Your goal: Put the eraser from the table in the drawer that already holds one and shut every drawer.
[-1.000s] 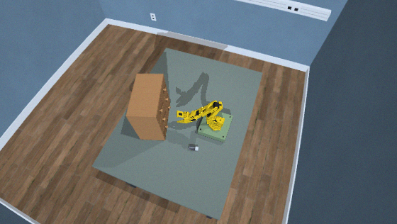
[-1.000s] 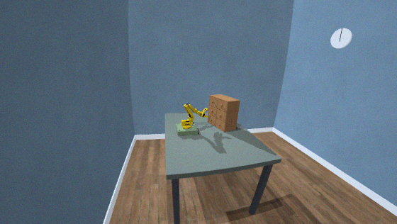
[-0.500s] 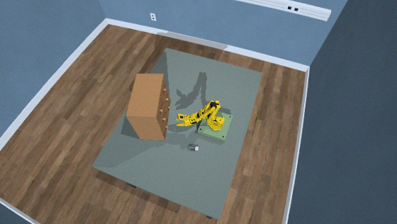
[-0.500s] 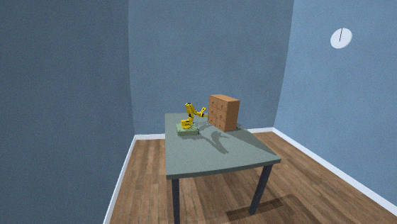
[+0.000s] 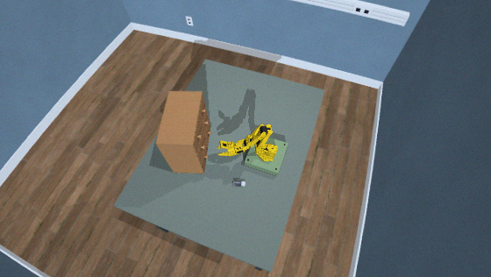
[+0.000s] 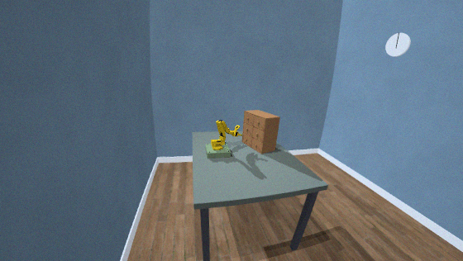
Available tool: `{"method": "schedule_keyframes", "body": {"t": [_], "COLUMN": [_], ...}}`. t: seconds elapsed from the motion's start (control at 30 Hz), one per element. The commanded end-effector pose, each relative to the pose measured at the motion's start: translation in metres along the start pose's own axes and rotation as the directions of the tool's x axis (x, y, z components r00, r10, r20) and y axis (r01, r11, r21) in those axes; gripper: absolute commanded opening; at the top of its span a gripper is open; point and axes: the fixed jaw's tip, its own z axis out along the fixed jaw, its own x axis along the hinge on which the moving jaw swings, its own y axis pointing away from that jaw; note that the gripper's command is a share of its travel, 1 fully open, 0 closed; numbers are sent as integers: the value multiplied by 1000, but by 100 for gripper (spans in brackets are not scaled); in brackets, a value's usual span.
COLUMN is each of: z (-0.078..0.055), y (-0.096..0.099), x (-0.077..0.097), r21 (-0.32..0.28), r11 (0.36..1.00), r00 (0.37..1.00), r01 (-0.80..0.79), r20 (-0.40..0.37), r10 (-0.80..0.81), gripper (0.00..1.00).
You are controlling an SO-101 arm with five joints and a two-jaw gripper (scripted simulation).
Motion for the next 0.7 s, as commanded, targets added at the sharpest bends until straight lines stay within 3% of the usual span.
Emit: {"method": "schedule_keyframes", "body": {"t": [0.0,0.33,0.67], "z": [-1,-1,32], "y": [2,2,-3], "x": [6,6,16], "r21": [-8,-8,11], "r11": [1000,1000,1000], "r00": [1000,1000,1000], "r01": [-8,-8,-13], "r20": [-21,-21,-21], "r10": [8,8,13], "gripper": [21,21,21]}}
